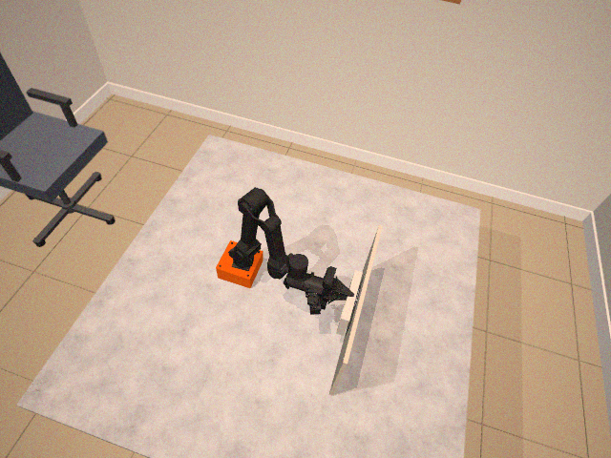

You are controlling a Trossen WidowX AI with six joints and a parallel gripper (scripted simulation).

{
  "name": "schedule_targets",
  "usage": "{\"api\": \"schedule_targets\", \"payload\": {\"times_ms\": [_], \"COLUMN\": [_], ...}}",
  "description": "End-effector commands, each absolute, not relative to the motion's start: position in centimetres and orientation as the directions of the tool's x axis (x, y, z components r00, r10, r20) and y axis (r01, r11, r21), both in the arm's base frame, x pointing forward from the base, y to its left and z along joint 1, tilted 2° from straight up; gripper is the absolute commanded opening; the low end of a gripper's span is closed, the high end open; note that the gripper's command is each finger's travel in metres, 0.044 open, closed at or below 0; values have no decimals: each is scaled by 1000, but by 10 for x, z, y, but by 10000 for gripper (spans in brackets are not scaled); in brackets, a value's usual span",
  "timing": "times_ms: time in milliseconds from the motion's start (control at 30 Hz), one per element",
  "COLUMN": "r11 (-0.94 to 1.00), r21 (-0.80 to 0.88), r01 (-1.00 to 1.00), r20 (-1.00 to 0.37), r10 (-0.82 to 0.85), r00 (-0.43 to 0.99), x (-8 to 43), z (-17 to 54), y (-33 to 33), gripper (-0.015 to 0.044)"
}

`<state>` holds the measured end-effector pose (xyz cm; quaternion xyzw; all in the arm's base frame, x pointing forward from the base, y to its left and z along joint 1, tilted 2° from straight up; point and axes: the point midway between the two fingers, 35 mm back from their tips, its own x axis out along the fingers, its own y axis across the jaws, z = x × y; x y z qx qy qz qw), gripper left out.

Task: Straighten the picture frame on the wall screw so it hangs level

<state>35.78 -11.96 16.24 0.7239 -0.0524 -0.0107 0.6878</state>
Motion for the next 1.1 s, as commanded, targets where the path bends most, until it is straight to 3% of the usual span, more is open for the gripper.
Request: {"api": "schedule_targets", "payload": {"times_ms": [0, 233, 567, 700, 933, 1067], "r11": [-28, 11, -6, -10, -162, -178], "r21": [998, 998, 998, 998, 984, 982], "r01": [-60, -56, -57, -58, -68, -69], "r20": [57, 57, 57, 56, 53, 52], "r10": [-92, -93, -91, -91, -95, -96], "r00": [994, 994, 994, 994, 994, 994], "x": [358, 358, 358, 355, 267, 258], "z": [162, 162, 162, 162, 155, 152], "y": [-119, -119, -119, -120, -113, -110], "gripper": [0, 0, 260, 260, 260, 260]}}
